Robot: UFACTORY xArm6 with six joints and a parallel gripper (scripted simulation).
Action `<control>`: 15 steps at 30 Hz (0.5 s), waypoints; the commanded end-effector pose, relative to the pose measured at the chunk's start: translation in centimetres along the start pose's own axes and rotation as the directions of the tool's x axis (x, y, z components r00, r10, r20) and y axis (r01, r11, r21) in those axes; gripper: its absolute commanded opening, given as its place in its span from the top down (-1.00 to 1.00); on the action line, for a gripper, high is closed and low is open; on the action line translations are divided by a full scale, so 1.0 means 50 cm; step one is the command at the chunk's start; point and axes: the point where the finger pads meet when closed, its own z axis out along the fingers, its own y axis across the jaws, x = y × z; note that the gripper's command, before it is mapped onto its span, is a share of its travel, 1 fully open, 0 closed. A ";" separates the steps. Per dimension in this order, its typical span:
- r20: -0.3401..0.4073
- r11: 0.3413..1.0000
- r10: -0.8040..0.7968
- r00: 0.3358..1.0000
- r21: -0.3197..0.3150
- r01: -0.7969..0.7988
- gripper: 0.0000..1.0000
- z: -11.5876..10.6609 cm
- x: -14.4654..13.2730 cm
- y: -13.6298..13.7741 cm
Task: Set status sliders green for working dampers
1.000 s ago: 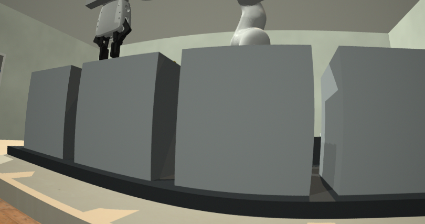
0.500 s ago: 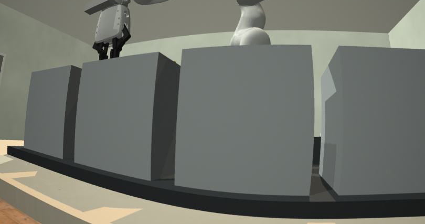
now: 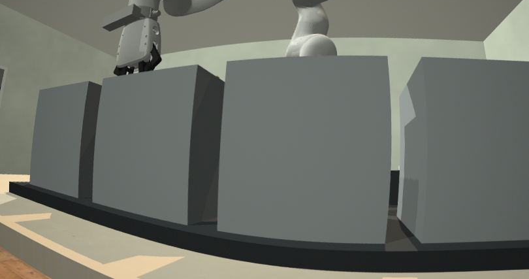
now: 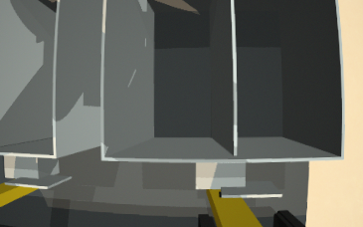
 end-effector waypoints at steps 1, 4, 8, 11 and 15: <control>-0.003 1.000 -0.001 1.000 -0.005 0.001 0.22 0.004 0.002 0.002; -0.003 1.000 -0.001 1.000 -0.005 0.001 0.22 0.015 0.002 0.002; -0.003 1.000 -0.001 1.000 -0.005 0.001 0.22 0.028 0.003 0.002; -0.003 1.000 -0.001 1.000 -0.005 0.001 0.22 0.035 0.003 0.002; -0.003 1.000 -0.001 1.000 -0.005 0.001 0.22 0.040 0.003 0.002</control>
